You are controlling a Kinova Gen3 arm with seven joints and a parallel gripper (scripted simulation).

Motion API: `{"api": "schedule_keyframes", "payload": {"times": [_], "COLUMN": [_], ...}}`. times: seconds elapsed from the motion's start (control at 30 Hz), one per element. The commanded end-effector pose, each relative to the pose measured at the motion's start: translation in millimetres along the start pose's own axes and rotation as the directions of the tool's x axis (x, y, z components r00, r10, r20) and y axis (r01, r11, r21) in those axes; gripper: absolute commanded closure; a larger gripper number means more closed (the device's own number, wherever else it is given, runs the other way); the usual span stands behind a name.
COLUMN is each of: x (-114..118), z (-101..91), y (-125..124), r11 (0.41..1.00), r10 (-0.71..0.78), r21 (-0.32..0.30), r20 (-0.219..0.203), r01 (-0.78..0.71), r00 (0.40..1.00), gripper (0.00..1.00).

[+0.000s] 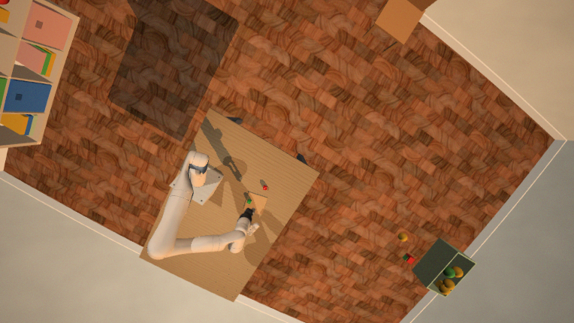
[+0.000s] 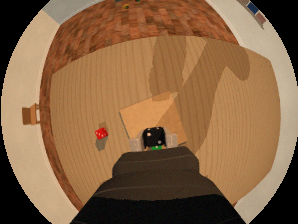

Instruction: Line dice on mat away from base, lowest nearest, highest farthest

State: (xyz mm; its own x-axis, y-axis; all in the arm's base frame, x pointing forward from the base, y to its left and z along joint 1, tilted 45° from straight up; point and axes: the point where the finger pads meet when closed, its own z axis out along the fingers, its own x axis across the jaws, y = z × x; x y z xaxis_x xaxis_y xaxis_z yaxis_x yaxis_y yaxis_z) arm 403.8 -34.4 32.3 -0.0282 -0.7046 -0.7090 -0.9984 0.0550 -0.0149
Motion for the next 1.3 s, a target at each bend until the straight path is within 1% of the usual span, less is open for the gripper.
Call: {"api": "schedule_keyframes", "payload": {"times": [0.0,0.13,0.73,0.9,1.07,1.13,1.27], "x": [-1.1,-2.9,-3.0,-2.9,-2.8,-2.8,-2.7], "z": [0.2,-0.2,2.2,13.2,33.1,33.1,52.5], "y": [-0.3,-1.2,-1.2,-1.3,-1.5,-1.5,-1.7], "r11": [1.000,1.000,1.000,1.000,1.000,1.000,1.000], "r10": [-0.005,-0.027,-0.029,-0.030,-0.030,-0.030,-0.030], "r21": [0.000,0.002,0.001,0.000,0.000,0.000,0.000], "r20": [0.002,0.001,0.001,0.001,0.001,0.001,0.001], "r01": [0.005,0.027,0.029,0.030,0.030,0.030,0.030], "r00": [1.000,1.000,1.000,1.000,1.000,1.000,1.000], "gripper": [0.51,0.51,0.51,0.51,0.51,0.51,0.51]}}
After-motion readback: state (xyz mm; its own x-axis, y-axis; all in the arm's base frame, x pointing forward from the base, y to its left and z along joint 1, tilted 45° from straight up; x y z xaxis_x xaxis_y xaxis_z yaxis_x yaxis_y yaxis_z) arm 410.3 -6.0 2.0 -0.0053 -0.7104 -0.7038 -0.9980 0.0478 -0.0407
